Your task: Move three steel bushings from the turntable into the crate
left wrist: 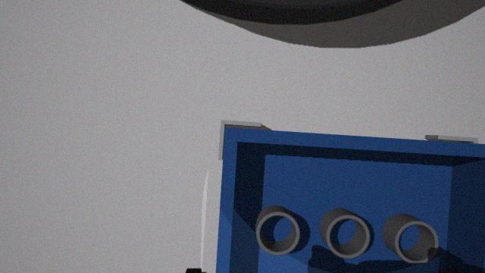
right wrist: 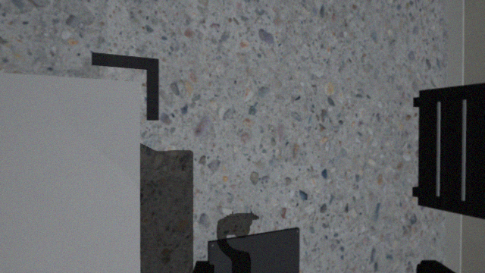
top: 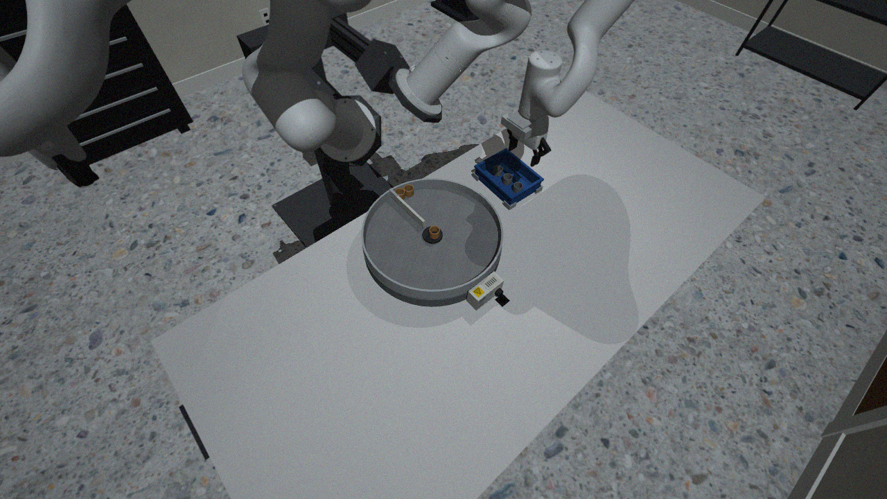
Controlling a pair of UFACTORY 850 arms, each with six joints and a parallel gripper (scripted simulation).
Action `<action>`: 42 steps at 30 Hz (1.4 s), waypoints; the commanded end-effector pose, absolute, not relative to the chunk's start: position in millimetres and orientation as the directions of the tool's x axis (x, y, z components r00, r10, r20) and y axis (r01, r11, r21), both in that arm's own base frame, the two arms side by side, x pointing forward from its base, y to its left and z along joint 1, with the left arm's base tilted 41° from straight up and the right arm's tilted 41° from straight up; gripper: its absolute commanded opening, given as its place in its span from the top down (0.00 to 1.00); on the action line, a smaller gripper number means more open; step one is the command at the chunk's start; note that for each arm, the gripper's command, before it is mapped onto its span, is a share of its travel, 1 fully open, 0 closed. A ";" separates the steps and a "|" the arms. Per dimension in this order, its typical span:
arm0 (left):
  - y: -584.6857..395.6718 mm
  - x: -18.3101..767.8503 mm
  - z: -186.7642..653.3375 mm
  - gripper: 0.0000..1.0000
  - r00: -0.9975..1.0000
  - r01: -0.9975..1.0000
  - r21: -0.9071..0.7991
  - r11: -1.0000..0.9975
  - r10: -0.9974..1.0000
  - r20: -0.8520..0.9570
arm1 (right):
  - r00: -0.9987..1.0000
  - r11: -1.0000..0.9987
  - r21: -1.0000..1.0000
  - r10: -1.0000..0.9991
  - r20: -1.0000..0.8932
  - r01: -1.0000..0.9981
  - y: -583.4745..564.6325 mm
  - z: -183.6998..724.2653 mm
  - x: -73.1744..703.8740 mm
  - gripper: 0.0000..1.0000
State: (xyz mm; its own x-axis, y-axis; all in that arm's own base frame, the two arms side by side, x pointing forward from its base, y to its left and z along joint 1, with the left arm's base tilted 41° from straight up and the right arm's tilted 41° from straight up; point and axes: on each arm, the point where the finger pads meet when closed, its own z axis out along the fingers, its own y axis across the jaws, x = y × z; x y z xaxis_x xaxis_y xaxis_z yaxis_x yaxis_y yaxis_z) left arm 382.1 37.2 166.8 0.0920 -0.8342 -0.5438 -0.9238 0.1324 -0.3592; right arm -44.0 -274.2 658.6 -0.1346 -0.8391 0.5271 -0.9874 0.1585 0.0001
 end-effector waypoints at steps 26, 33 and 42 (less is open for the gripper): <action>16.4 368.2 197.8 0.00 0.092 -0.926 -0.355 0.130 -0.832 -0.547 | -0.135 0.158 0.000 -0.838 0.529 -0.987 -274.1 659.5 -44.0 0.00; 16.4 368.2 197.8 0.00 0.092 -0.926 -0.355 0.130 -0.832 -0.547 | -0.135 0.158 0.000 -0.838 0.529 -0.987 -274.1 659.5 -44.0 0.00; 16.4 368.2 197.8 0.00 0.092 -0.926 -0.355 0.130 -0.832 -0.547 | -0.135 0.158 0.000 -0.838 0.529 -0.987 -274.1 659.5 -44.0 0.00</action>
